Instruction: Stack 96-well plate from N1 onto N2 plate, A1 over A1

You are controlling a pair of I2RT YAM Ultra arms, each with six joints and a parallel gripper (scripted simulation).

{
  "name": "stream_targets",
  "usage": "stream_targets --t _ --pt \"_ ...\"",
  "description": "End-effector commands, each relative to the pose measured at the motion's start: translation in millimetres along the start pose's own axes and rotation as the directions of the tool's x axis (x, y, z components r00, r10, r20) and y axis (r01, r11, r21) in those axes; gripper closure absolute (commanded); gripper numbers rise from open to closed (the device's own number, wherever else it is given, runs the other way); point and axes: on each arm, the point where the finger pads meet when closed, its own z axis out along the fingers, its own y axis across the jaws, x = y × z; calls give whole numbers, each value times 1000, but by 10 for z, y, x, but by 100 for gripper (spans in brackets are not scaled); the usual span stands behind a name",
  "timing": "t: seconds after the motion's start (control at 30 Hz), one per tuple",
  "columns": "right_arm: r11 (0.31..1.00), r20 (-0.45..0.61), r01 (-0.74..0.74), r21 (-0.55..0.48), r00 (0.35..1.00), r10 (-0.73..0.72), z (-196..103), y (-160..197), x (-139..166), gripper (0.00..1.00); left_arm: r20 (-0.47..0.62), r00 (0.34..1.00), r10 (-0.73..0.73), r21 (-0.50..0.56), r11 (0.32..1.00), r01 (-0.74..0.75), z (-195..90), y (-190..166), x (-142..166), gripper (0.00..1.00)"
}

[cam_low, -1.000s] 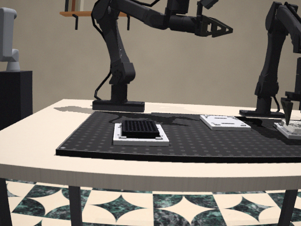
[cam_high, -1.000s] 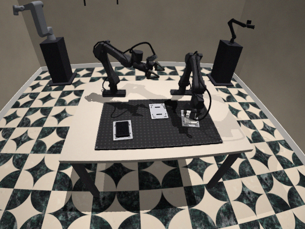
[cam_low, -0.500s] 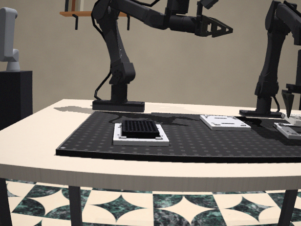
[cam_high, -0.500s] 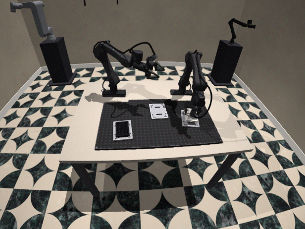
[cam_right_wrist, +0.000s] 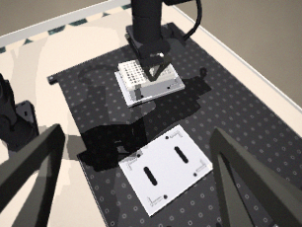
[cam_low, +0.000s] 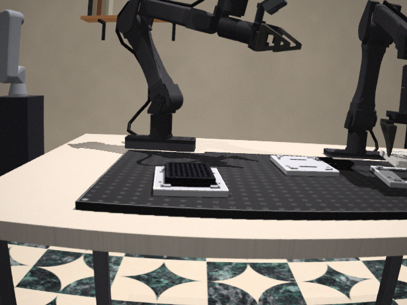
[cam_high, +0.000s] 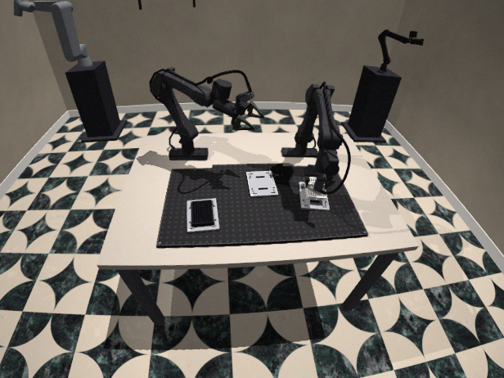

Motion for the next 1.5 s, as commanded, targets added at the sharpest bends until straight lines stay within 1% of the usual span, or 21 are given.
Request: stream_targets --t 0.0,0.07,0.13,0.27,0.37,0.4,0.47,0.63,0.73,0.83,0.93,1.13,1.2,1.27,1.37,1.43,1.47 --pt "999 -128 0 43 992 6 -525 -82 -38 0 42 999 14 -12 1000 -14 -174 -15 -70 22" --pt "999 -149 -4 53 989 12 -833 -87 -57 0 42 999 14 -12 1000 -14 -174 -15 -70 22" --pt "999 -149 -4 53 989 12 -833 -87 -57 0 42 999 14 -12 1000 -14 -174 -15 -70 22" --pt "998 -164 -10 66 986 21 -1339 -76 -64 0 42 999 14 -12 1000 -14 -174 -15 -70 22" --pt "997 -161 -12 74 987 24 -1575 -69 -60 0 42 999 14 -12 1000 -14 -174 -15 -70 22" --pt "997 -158 -13 76 987 25 -1638 -66 -60 0 35 999 8 -12 1000 -8 -115 7 -65 22" --pt "997 -147 -13 81 989 25 -1778 -59 -67 0 35 999 8 -12 1000 -8 -115 7 -65 22" --pt "997 -98 -12 81 995 20 -1881 -48 -167 0 35 999 8 -12 1000 -8 -115 7 -65 22" --pt "997 -98 -12 81 995 20 -1881 -48 -167 0 36 999 0 -11 1000 1 -115 7 -67 22" --pt "997 -98 -12 81 995 20 -1881 -48 -167 0 63 997 -42 -19 999 43 -148 -62 -99 22" --pt "997 -98 -12 81 995 20 -1881 -48 -167 0 53 994 -92 -12 996 93 -117 -312 -17 22" --pt "997 -98 -12 81 995 20 -1881 -48 -167 0 18 995 -96 -11 995 97 -109 -1160 264 22" --pt "997 -98 -12 81 995 20 -1881 -48 -167 0 30 996 -83 -10 996 83 -136 -1416 267 22" --pt "997 -98 -12 81 995 20 -1881 -48 -167 0 30 996 -83 -10 996 83 -136 -1416 267 22" --pt "997 -98 -12 81 995 20 -1881 -48 -167 0 23 998 -59 -20 998 60 -105 -1771 363 22" --pt "997 -98 -12 81 995 20 -1881 -48 -167 0 23 999 -46 -21 999 46 -104 -1944 407 22" --pt "996 -117 -18 86 993 28 -1837 -60 -114 0 23 999 -40 -21 999 41 -104 -2012 423 22"
